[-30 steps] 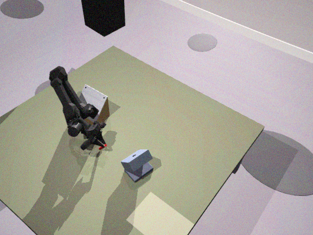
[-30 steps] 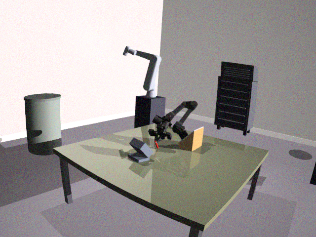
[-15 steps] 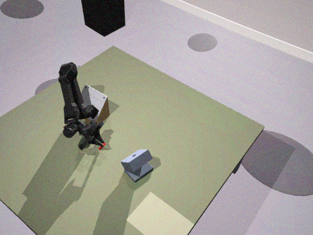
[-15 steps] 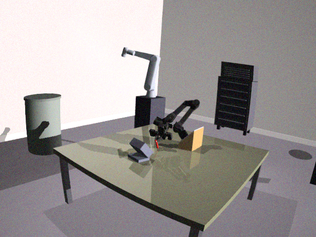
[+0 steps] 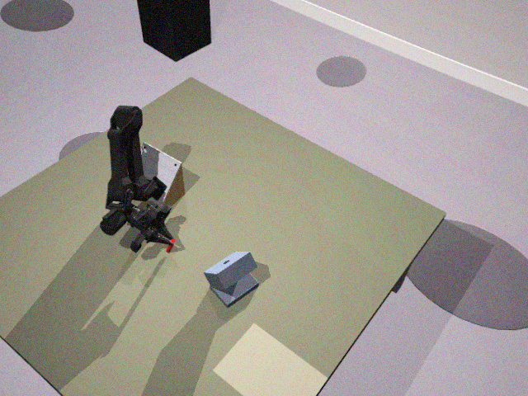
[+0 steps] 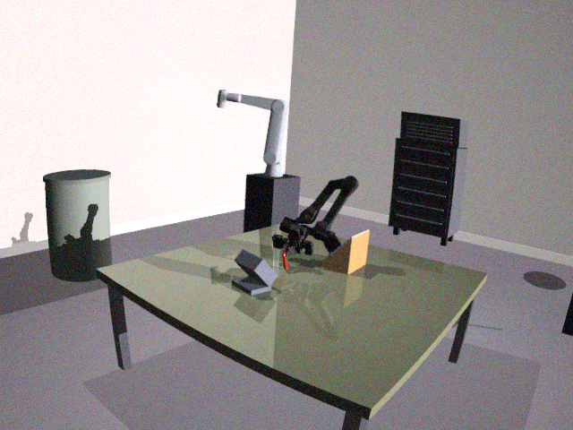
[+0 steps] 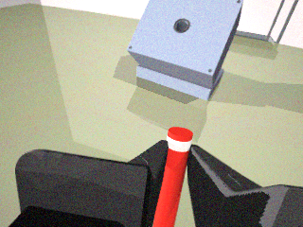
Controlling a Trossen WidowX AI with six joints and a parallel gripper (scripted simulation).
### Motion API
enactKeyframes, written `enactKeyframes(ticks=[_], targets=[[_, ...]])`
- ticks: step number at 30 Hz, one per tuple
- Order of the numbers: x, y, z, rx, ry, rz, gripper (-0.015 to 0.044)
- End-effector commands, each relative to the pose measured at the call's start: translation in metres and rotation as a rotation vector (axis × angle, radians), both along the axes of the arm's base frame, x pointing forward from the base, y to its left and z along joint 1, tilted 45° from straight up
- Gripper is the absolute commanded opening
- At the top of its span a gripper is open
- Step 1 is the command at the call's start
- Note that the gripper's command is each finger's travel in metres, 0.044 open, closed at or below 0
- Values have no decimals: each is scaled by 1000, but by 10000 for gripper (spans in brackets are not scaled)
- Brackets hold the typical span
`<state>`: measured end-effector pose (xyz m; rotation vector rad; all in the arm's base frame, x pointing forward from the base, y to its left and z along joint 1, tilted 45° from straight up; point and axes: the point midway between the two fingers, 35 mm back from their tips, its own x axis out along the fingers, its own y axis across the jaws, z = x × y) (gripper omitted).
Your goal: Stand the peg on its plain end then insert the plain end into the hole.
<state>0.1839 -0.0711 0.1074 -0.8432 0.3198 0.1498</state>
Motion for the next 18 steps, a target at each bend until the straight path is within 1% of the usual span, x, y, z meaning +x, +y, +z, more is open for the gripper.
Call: enactKeyframes(ticks=[1,18], targets=[[-3,0,-2,15,-23,30,49],[-13,-5,-4,51,-111,128,49]])
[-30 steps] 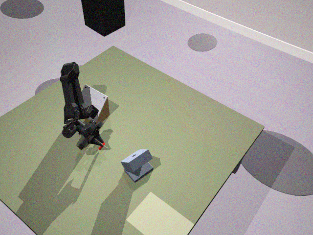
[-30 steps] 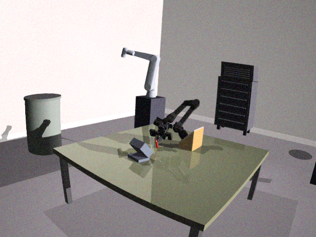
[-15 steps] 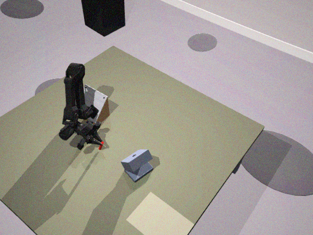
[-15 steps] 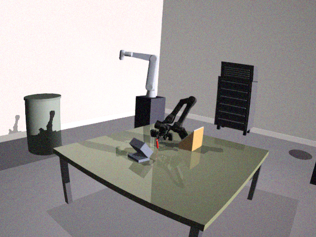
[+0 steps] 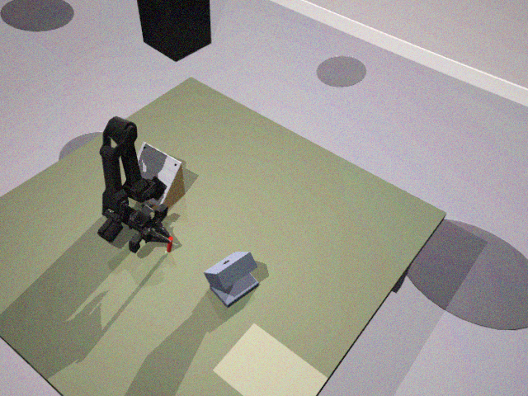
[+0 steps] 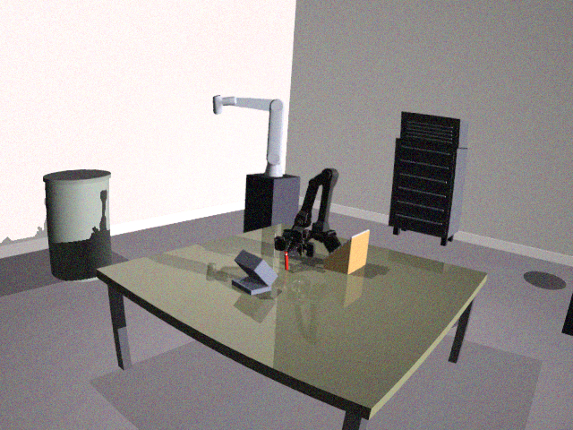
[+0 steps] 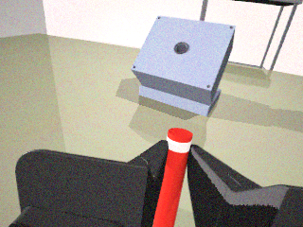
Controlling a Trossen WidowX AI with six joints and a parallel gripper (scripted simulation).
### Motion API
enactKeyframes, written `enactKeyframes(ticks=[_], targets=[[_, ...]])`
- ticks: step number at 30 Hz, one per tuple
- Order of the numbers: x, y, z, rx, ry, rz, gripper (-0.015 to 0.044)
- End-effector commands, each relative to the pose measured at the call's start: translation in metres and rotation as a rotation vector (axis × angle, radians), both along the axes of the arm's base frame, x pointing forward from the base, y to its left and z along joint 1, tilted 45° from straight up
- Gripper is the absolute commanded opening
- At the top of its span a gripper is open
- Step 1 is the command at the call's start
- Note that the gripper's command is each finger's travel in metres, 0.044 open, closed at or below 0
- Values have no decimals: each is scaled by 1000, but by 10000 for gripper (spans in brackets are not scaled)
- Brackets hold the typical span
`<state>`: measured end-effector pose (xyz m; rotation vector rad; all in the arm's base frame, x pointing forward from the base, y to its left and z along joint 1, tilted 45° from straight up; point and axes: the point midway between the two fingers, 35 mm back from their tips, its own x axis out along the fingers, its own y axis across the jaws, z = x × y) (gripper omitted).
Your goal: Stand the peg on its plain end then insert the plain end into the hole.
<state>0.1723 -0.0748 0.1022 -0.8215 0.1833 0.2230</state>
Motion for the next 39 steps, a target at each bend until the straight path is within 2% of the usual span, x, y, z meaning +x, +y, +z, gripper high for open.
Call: enactKeyframes(ticks=[1,39], targets=[[-1,-1,1,5,-17,12,49],[-5,-6,-1,-13,-11,-1,49]])
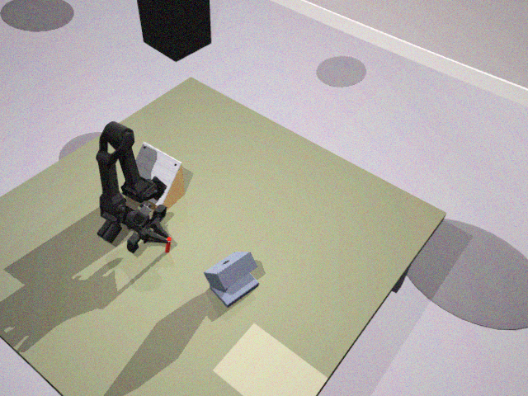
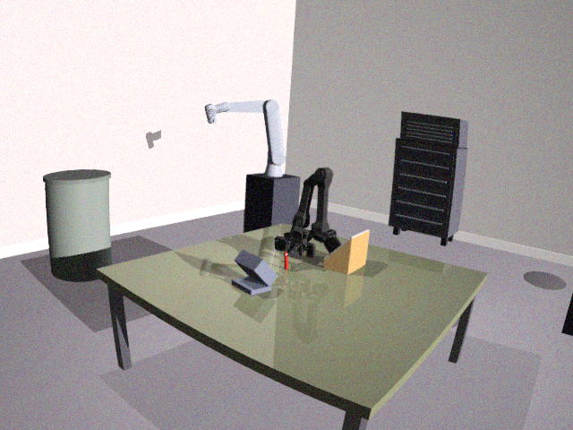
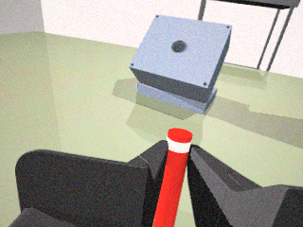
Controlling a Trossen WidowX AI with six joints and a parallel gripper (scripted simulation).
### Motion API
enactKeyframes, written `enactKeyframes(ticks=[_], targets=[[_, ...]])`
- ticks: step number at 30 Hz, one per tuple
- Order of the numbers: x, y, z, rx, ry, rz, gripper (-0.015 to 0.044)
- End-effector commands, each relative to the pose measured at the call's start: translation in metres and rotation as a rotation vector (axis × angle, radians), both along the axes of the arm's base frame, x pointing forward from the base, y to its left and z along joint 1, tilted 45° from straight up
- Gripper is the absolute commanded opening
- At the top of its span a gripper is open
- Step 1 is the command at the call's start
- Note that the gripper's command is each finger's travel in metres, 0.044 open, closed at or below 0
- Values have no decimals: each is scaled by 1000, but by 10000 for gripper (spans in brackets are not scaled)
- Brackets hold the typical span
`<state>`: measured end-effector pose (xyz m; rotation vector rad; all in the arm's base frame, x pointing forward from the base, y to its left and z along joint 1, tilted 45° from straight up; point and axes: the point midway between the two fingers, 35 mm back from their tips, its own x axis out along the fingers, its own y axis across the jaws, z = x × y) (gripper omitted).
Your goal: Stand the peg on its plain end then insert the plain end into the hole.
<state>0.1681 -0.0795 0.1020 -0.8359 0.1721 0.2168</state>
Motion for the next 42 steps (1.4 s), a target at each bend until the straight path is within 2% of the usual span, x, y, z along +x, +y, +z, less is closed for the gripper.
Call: enactKeyframes(ticks=[1,32,33,36,42], targets=[[-1,-2,-1,0,1,-1,49],[-5,-3,-3,-2,-39,32,49],[-4,-1,-2,-2,-41,33,56],[-4,-1,-2,-3,-42,34,130],[-4,-1,-2,-3,-42,34,130]])
